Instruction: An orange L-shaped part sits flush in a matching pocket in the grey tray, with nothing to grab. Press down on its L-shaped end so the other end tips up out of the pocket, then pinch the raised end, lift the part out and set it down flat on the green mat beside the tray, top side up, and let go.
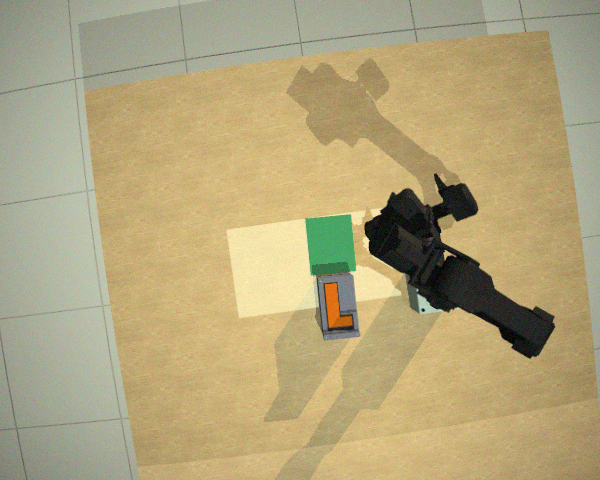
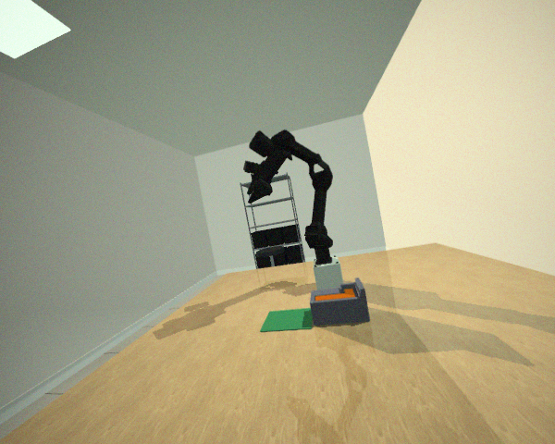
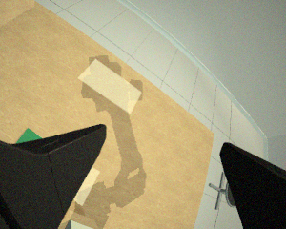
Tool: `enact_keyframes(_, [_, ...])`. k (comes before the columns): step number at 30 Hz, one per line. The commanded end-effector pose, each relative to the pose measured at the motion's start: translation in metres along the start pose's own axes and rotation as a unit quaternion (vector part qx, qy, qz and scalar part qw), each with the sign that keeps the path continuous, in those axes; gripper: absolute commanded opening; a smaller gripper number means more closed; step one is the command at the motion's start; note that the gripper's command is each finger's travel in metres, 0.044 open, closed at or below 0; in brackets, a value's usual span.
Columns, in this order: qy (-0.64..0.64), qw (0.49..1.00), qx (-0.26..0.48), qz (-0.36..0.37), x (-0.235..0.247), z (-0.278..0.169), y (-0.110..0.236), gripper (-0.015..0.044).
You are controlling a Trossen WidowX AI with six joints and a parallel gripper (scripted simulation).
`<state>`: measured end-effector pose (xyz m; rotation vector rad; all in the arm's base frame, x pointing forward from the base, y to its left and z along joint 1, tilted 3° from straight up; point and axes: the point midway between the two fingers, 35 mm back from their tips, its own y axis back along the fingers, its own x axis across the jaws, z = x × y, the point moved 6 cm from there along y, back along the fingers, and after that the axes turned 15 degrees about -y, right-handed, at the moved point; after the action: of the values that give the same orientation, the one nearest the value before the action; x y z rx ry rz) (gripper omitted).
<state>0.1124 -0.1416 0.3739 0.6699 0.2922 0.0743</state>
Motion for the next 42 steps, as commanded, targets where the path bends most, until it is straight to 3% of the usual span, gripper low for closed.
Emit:
enact_keyframes(1, [0.003,1.000,0.002,0.005,0.003,-0.001,-0.001,0.0374])
enact_keyframes(9, [0.139,0.978,0.058,0.147,0.099,-0.044,-0.003,0.0180])
enact_keyframes(18, [0.307,0.890,0.162,0.297,0.195,-0.156,0.030,0.0180])
enact_keyframes(26, [0.453,0.780,0.252,0.351,0.214,-0.276,0.065,0.0180])
enact_keyframes(32, [0.456,0.777,0.255,0.352,0.215,-0.282,0.064,0.0180])
enact_keyframes(39, [0.456,0.777,0.255,0.352,0.236,-0.331,0.021,0.0180])
enact_keyframes(42, [0.456,0.777,0.255,0.352,0.236,-0.333,0.019,0.0180])
